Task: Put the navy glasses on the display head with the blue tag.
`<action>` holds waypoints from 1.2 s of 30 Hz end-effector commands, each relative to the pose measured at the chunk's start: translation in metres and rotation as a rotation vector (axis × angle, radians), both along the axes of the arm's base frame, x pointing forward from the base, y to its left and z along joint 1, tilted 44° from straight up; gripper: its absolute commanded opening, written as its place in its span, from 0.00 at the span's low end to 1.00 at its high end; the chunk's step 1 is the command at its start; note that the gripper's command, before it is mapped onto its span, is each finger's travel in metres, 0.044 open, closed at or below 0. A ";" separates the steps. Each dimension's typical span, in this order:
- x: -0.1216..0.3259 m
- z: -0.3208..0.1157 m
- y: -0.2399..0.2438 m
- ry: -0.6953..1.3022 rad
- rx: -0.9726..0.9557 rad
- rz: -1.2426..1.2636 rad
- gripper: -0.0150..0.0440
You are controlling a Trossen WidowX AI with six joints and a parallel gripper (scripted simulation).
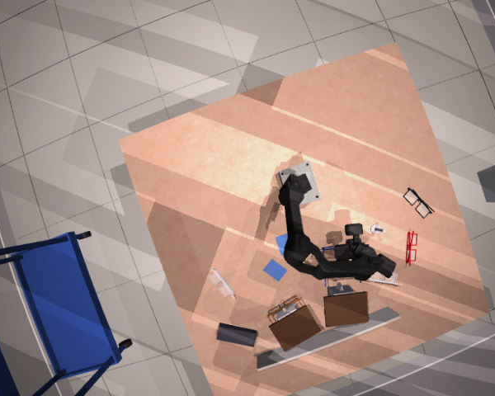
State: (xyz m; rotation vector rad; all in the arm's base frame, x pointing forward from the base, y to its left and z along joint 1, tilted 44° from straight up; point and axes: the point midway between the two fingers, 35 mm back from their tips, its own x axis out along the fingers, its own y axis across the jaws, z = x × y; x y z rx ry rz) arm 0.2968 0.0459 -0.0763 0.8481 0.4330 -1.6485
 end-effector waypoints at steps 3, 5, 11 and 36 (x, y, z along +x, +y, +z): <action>0.009 0.001 -0.002 0.001 -0.006 0.007 0.25; 0.012 0.002 -0.003 0.001 -0.006 0.007 0.25; 0.021 0.003 -0.006 0.000 -0.006 0.007 0.25; 0.060 0.010 -0.016 -0.002 -0.007 0.007 0.25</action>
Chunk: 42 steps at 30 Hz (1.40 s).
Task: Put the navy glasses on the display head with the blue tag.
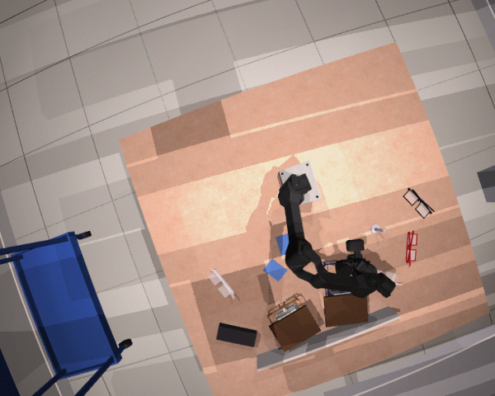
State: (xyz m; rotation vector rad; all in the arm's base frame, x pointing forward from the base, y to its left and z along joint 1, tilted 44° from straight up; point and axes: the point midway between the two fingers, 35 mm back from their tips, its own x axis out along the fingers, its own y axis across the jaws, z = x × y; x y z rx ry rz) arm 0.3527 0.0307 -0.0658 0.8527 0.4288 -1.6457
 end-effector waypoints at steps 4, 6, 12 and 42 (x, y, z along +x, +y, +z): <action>0.011 0.001 -0.003 0.004 -0.007 0.007 0.25; 0.014 0.001 -0.004 0.004 -0.007 0.007 0.25; 0.023 0.003 -0.007 0.003 -0.007 0.007 0.25; 0.066 0.010 -0.019 0.001 -0.008 0.007 0.25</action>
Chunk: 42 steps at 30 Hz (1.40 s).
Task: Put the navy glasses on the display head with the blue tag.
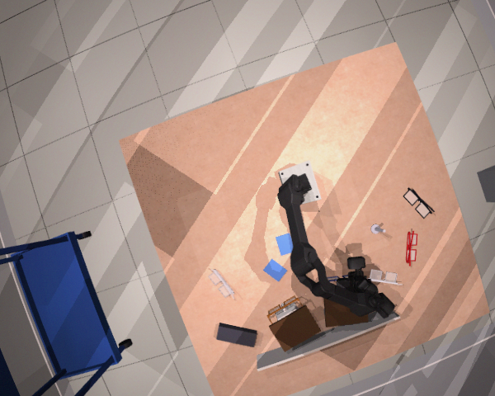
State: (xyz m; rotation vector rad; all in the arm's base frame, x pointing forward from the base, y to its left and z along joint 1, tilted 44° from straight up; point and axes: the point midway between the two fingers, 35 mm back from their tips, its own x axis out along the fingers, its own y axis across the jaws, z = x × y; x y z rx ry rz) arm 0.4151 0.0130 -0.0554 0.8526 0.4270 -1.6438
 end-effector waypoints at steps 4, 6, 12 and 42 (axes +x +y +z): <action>0.009 0.001 -0.002 0.003 -0.007 0.006 0.25; 0.012 0.001 -0.003 0.003 -0.007 0.006 0.25; 0.018 0.003 -0.005 0.002 -0.007 0.006 0.25; 0.023 -0.002 -0.011 0.002 -0.008 0.006 0.25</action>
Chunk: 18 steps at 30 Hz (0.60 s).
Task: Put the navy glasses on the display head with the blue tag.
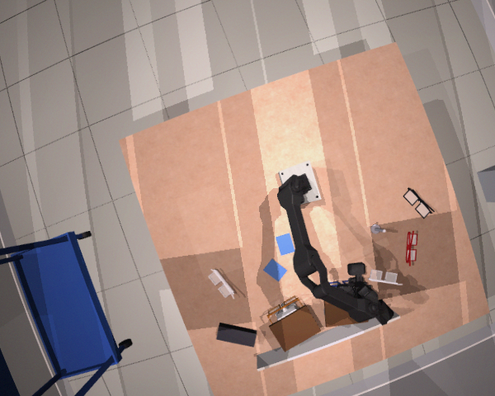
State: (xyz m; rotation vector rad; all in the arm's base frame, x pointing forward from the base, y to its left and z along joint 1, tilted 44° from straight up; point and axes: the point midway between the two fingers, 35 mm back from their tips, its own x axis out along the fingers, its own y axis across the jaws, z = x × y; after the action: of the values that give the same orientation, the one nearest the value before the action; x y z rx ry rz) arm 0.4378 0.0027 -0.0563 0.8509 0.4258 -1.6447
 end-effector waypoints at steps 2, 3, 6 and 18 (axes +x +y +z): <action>0.000 0.000 0.000 0.000 0.000 0.000 0.34; 0.000 0.000 0.000 0.000 0.000 0.000 0.39; 0.000 0.000 0.000 0.000 0.000 0.000 0.44; 0.001 0.023 0.022 0.006 -0.002 0.000 0.44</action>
State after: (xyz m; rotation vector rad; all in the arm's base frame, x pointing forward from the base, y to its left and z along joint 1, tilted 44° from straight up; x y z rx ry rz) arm 0.4373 0.0084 -0.0443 0.8379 0.4248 -1.6593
